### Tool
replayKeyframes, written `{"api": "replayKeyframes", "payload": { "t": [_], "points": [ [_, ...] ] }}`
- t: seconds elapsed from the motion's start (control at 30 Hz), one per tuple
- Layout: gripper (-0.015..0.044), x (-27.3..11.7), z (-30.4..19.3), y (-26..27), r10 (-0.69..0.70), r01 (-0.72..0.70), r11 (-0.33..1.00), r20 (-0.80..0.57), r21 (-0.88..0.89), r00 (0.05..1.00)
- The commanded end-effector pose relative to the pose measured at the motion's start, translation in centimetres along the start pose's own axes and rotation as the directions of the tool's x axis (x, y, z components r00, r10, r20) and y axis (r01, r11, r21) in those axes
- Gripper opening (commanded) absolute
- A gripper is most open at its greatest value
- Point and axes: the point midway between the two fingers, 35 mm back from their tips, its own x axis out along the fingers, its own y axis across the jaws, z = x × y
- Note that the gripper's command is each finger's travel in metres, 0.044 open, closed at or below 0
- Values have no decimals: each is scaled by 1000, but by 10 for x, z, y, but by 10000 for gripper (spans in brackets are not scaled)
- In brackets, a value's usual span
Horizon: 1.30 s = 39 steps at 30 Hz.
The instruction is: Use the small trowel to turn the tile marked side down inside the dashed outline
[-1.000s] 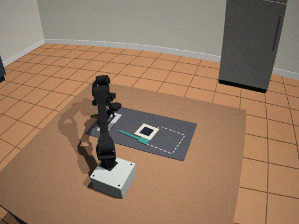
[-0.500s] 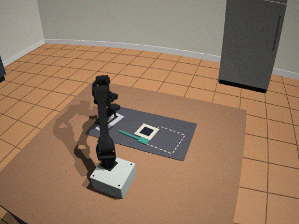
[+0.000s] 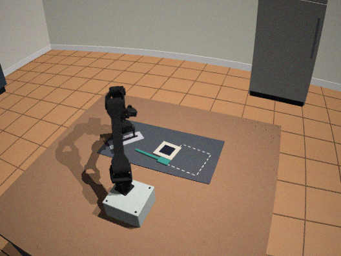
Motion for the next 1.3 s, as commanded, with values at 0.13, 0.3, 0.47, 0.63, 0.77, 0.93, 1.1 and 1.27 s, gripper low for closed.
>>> {"api": "replayKeyframes", "payload": {
  "t": [0.13, 0.3, 0.47, 0.63, 0.77, 0.93, 1.1, 1.27],
  "points": [
    [130, 2, -1, -1, -5, 6, 974, -4, 225, 1000],
    [130, 2, -1, -1, -5, 6, 934, -4, 358, 1000],
    [130, 2, -1, -1, -5, 6, 878, -4, 479, 1000],
    [130, 2, -1, -1, -5, 6, 870, -4, 494, 1000],
    [235, 2, -1, -1, -5, 6, 870, -4, 494, 1000],
    [270, 2, -1, -1, -5, 6, 870, -4, 494, 1000],
    [270, 2, -1, -1, -5, 6, 870, -4, 494, 1000],
    [270, 2, -1, -1, -5, 6, 870, -4, 494, 1000]
  ]
}}
